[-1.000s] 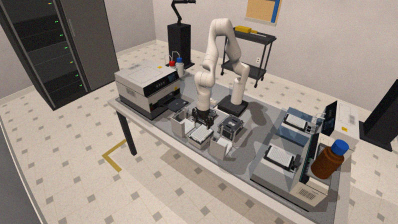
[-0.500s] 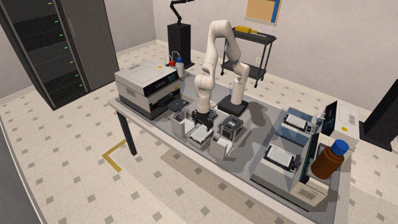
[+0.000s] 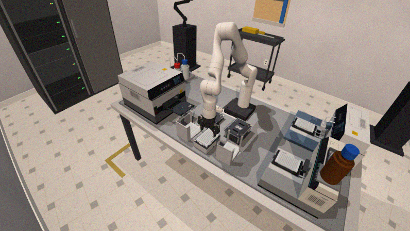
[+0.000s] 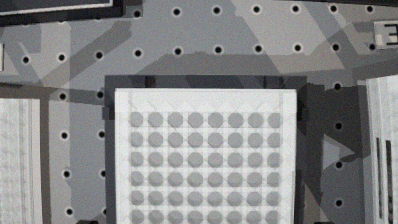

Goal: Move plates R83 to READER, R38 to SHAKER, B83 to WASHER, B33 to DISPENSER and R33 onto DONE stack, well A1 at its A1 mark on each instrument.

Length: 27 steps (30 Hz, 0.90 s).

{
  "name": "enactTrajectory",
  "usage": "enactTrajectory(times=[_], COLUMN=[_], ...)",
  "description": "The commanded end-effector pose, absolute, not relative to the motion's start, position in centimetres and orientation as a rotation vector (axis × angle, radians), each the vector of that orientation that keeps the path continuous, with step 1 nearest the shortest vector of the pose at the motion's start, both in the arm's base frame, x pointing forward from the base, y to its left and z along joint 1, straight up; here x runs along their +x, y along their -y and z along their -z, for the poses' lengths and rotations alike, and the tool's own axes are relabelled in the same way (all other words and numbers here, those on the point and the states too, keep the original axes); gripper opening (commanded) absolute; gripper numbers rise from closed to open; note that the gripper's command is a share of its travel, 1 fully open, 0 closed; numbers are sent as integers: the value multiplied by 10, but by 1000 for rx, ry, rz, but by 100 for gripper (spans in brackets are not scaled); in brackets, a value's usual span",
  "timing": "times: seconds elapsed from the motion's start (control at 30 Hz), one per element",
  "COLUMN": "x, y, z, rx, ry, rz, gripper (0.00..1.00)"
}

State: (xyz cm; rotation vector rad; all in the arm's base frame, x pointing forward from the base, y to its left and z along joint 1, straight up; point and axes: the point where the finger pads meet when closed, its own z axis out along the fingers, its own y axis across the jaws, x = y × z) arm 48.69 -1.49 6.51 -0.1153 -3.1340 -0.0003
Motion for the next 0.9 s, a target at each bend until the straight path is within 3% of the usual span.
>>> enactTrajectory(times=[0.0, 0.87], x=[487, 487], y=[14, 15], z=[-64, -50], rx=[-124, -122], ry=[3135, 3135], rz=[-1, -5], gripper=[100, 100])
